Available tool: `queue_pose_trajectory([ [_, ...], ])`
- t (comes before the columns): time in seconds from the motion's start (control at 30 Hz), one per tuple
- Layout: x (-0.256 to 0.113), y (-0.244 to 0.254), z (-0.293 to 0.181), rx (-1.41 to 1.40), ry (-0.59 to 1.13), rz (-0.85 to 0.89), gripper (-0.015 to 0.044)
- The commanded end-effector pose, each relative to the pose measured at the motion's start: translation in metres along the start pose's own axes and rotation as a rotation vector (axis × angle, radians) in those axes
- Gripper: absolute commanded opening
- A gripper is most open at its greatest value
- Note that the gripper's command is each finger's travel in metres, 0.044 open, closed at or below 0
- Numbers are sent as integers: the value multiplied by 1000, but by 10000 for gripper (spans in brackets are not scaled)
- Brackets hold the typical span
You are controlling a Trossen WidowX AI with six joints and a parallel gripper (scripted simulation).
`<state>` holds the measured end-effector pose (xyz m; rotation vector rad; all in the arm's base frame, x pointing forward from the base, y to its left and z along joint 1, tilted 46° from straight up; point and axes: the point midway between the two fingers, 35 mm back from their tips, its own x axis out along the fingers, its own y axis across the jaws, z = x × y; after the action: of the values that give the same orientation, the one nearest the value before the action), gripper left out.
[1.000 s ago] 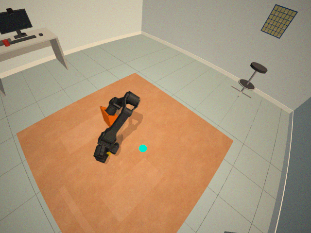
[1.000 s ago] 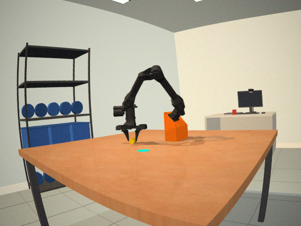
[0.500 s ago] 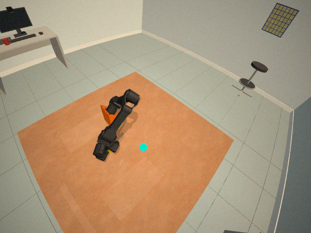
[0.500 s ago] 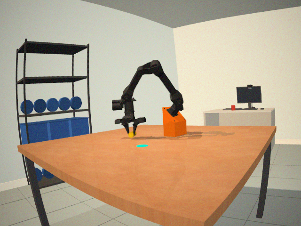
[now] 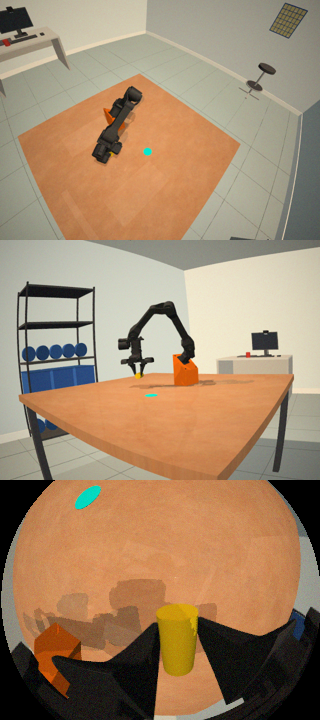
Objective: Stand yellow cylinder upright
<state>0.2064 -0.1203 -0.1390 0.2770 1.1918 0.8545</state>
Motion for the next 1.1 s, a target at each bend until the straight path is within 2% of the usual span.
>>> queue_pose_trajectory([
  [0.0,-15,-3,2,-11,1,-15,105],
  [0.43,-54,2,-1,-12,1,-13,105],
  [1.07,-63,10,45,88,1,-36,105],
])
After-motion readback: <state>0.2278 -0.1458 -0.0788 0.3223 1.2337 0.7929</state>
